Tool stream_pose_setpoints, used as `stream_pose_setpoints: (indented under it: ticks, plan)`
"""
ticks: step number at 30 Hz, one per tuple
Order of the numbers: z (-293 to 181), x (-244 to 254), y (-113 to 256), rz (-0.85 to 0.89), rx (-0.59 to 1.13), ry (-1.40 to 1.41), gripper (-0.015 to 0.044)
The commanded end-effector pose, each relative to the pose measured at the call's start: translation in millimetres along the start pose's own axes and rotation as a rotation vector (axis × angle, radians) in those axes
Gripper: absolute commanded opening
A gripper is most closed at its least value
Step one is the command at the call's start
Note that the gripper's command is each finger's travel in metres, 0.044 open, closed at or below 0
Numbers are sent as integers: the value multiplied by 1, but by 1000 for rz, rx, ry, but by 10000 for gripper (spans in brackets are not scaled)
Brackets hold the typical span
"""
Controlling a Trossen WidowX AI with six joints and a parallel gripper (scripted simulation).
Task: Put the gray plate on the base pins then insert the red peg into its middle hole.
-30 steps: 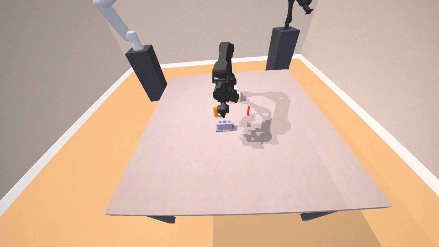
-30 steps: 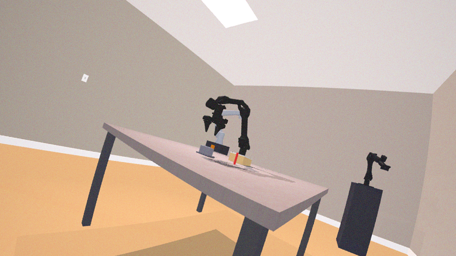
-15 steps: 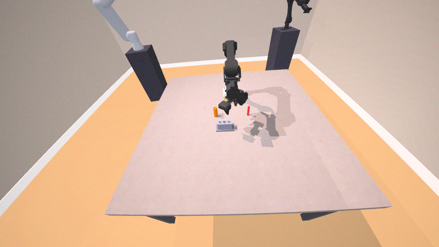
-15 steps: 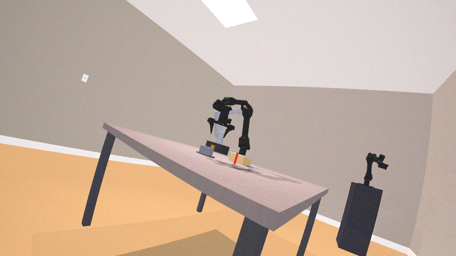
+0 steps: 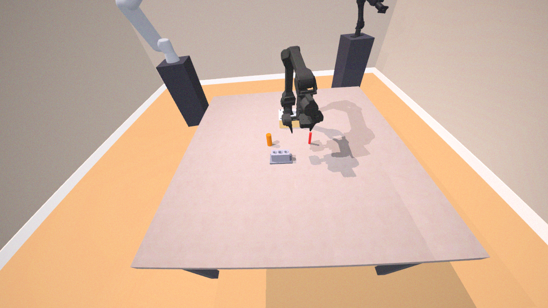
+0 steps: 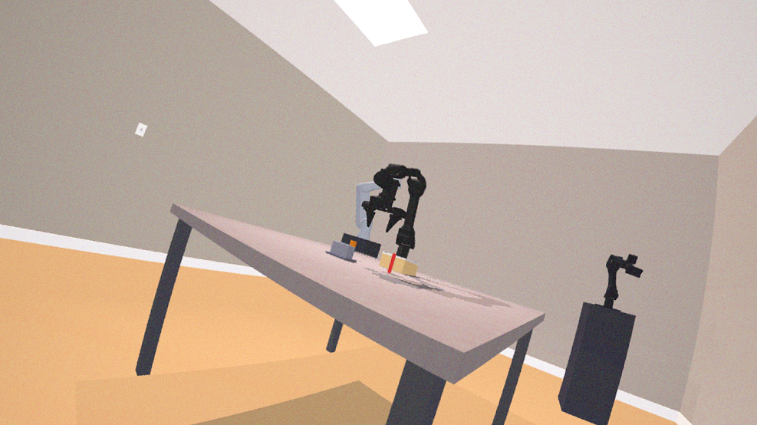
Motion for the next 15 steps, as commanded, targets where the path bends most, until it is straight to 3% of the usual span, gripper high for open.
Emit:
stream_pose_setpoints:
  ticks: [1,10,15]
  plan:
    - [-26,53,-4,16,20,-686,440]
    - [-46,83,-5,13,31,-1190,440]
    - [-47,86,-6,13,32,-1219,440]
Point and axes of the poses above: the point midway between the two fingers, 35 mm back from their tips, its own y axis back along the fingers, its own x axis across the jaws, z = x × y, the point moved 7 cm from there along y, back along the fingers, and after that the axes turned 12 degrees about y, right-handed, at the moved point
